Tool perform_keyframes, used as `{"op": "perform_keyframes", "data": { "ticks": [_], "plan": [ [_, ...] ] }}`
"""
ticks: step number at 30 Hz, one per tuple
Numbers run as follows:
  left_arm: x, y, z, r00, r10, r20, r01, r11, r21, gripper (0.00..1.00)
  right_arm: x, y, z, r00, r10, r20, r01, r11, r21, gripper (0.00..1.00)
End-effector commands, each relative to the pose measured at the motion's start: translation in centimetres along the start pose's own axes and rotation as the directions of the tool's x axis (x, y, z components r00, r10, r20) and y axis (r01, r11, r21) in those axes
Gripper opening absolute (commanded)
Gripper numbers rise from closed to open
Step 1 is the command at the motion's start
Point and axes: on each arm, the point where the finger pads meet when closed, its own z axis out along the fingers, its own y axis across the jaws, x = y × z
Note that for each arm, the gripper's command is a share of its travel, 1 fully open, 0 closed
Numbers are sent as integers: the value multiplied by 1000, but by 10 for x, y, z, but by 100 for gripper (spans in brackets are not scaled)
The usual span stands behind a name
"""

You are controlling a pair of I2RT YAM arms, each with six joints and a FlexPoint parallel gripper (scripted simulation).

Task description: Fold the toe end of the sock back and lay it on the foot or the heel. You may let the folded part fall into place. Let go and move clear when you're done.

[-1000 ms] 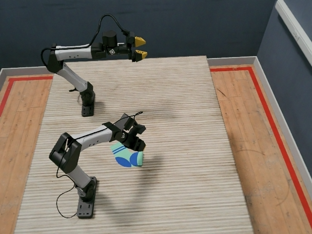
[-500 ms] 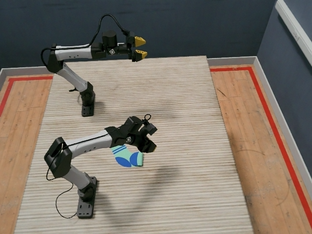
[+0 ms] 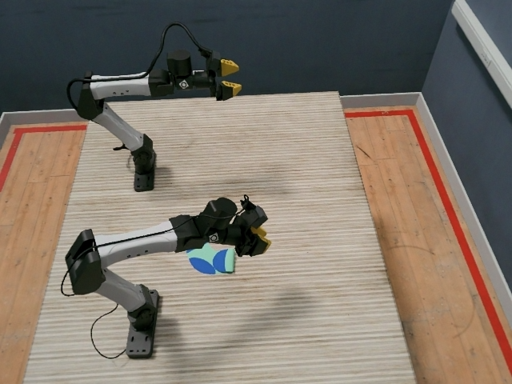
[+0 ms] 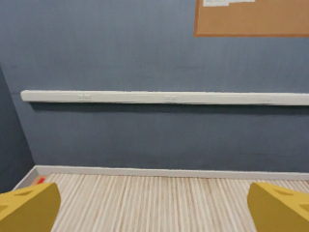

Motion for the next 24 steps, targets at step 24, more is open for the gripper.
{"op": "perform_keyframes", "data": {
  "ticks": [24],
  "plan": [
    [-45, -2, -9, 991, -9, 130, 8, 1000, 13, 100, -108, -126, -76, 861, 193, 470, -277, 954, 117, 39]
  ]
}}
